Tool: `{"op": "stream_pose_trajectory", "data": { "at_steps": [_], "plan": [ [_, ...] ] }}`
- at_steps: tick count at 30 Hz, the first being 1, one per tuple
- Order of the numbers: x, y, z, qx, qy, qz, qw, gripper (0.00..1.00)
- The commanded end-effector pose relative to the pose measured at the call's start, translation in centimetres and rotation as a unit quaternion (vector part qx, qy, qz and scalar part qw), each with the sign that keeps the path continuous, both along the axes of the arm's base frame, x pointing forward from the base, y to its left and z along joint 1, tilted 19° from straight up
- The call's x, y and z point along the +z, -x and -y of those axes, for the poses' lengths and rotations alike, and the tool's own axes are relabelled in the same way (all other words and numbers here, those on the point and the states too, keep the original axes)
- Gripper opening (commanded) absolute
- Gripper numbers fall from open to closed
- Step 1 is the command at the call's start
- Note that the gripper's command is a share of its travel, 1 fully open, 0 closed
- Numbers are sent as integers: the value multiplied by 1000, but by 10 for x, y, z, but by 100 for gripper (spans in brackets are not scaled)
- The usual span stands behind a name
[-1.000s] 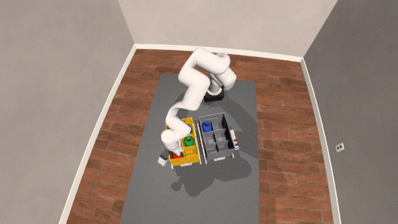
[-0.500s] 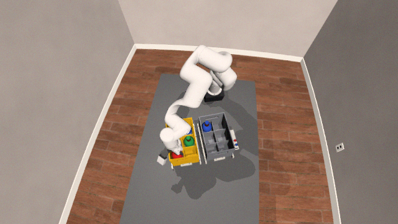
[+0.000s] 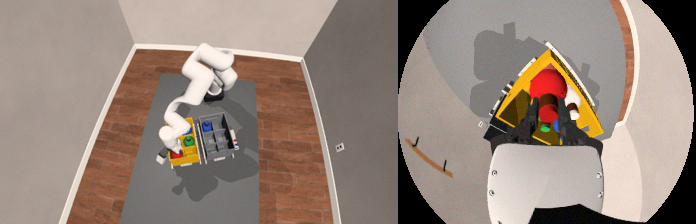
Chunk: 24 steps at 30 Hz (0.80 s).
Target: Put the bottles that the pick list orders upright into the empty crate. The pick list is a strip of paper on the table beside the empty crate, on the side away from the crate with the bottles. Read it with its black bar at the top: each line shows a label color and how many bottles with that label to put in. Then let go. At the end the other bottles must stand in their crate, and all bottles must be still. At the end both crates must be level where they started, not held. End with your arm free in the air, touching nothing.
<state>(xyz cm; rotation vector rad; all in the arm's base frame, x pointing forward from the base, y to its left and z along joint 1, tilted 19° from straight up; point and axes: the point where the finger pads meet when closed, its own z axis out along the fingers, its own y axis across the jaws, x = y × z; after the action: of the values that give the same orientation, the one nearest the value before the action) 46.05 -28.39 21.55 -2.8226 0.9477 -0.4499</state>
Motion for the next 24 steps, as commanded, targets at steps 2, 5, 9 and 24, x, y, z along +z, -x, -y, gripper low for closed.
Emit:
{"op": "stream_pose_trajectory", "data": {
  "at_steps": [2,5,9,24],
  "plan": [
    [10,2,2,-1,2,2,1000,0],
    [14,3,2,-1,2,2,1000,0],
    [17,4,2,-1,2,2,1000,0],
    [40,12,2,-1,2,2,1000,0]
  ]
}}
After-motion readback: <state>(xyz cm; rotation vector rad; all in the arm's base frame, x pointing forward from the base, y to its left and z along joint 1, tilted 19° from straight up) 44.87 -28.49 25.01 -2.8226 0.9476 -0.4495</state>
